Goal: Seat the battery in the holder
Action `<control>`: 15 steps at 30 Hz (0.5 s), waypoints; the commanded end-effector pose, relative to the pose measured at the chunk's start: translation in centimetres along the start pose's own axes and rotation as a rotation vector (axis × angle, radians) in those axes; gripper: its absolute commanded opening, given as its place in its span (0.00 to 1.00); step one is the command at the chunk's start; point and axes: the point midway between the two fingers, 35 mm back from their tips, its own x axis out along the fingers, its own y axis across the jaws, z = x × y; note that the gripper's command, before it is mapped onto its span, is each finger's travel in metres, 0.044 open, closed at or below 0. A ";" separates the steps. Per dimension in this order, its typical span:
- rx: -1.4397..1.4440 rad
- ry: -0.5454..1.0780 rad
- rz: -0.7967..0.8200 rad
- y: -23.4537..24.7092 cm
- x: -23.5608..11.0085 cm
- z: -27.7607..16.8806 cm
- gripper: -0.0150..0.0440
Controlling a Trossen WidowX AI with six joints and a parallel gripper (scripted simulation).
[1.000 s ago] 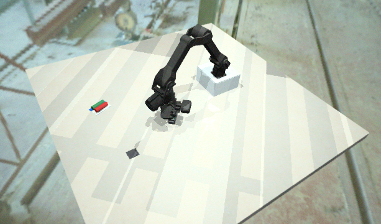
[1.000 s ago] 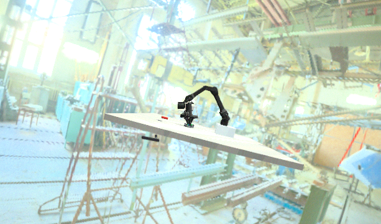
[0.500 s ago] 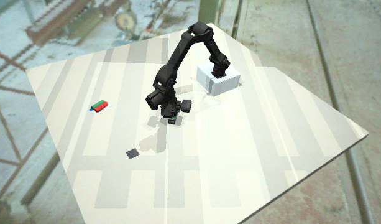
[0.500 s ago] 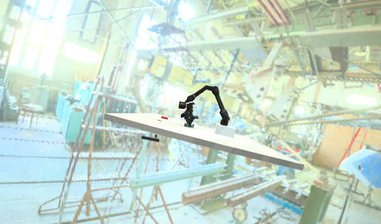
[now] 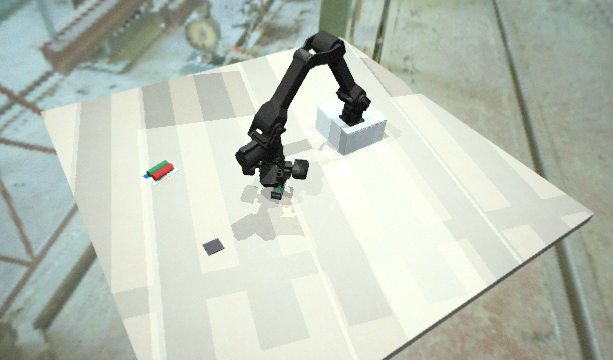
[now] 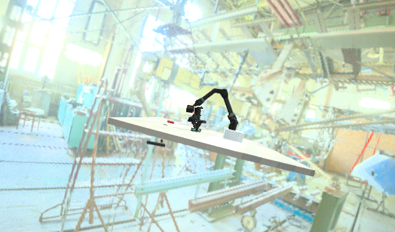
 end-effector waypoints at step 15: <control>-0.012 -0.024 0.000 0.1 0.1 -0.8 0.36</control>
